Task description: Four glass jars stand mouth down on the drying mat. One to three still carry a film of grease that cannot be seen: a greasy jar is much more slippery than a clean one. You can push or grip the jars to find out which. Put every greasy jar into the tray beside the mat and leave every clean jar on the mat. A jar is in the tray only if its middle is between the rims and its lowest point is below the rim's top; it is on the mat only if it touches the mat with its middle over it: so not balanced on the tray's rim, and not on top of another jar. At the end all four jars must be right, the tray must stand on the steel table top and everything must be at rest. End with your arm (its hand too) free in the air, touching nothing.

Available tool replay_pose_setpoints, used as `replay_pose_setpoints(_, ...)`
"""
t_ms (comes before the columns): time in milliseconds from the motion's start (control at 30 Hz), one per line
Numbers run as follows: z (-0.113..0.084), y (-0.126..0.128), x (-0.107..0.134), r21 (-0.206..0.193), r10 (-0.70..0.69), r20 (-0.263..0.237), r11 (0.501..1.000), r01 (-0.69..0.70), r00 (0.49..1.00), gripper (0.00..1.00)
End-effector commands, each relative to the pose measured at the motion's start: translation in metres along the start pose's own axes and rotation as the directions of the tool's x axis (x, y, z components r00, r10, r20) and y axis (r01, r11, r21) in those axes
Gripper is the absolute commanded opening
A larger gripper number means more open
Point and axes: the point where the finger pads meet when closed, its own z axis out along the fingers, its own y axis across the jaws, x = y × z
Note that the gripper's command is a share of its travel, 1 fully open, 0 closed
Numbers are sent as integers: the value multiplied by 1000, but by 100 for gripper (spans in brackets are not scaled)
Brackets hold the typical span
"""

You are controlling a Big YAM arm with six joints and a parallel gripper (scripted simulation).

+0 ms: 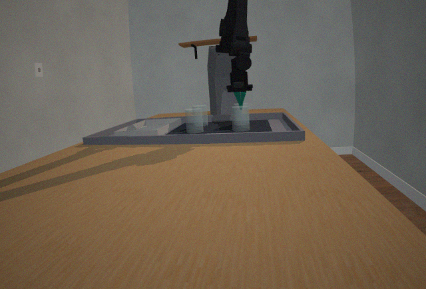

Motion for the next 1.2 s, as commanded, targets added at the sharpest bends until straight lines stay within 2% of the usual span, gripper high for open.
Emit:
replay_pose_setpoints(0,1,6,-9,-4,-1,6,1000,1,1000,0)
replay_pose_setpoints(1167,1,6,-13,-4,-1,6,1000,1,1000,0)
